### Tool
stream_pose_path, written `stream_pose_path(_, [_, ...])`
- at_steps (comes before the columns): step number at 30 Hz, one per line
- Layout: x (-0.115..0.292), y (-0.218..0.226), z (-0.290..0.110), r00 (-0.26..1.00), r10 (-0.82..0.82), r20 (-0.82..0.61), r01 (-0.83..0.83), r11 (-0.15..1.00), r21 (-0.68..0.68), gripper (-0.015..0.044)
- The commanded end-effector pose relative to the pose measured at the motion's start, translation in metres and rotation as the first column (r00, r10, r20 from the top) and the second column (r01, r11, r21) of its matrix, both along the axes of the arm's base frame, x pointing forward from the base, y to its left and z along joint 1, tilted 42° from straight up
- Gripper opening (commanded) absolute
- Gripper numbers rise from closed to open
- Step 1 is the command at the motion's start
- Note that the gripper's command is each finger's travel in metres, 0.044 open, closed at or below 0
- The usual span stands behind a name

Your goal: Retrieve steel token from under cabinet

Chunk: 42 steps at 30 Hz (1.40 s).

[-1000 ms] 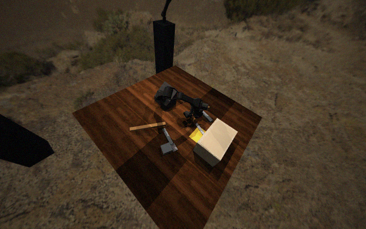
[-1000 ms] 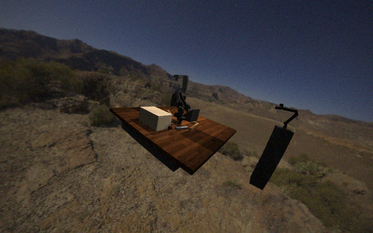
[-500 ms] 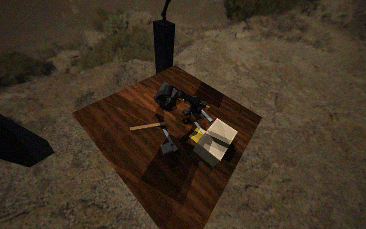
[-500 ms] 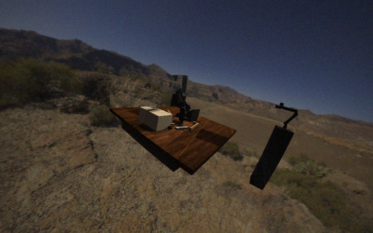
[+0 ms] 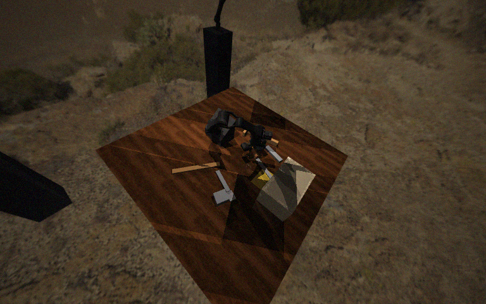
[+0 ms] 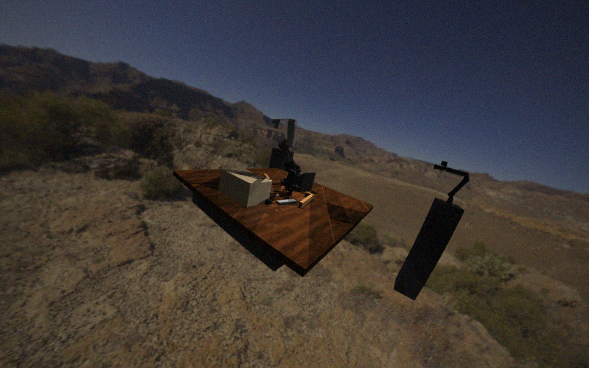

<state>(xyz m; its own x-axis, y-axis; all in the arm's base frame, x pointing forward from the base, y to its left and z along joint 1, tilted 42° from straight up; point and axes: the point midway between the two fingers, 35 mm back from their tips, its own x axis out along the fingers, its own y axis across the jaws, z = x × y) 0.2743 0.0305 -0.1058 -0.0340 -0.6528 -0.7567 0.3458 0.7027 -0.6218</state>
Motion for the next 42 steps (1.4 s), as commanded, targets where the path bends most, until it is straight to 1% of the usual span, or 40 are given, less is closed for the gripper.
stream_pose_path(1, [-0.011, 0.002, -0.003, 1.000, 0.000, -0.007, 0.000, 1.000, -0.002, 0.0000])
stream_pose_path(14, [-0.032, 0.011, -0.009, 1.000, 0.000, -0.008, 0.000, 1.000, -0.001, 0.0000])
stream_pose_path(18, [-0.026, 0.011, -0.008, 1.000, 0.001, -0.002, -0.001, 1.000, 0.001, 0.0000])
stream_pose_path(33, [-0.032, 0.022, -0.013, 1.000, -0.002, -0.006, 0.002, 1.000, 0.000, 0.0000])
stream_pose_path(40, [-0.033, 0.019, -0.012, 1.000, -0.003, -0.008, 0.003, 1.000, -0.003, 0.0184])
stream_pose_path(41, [-0.033, 0.019, -0.012, 1.000, -0.003, -0.008, 0.003, 1.000, -0.003, 0.0200])
stream_pose_path(42, [-0.033, 0.019, -0.012, 1.000, -0.003, -0.008, 0.003, 1.000, -0.003, 0.0200])
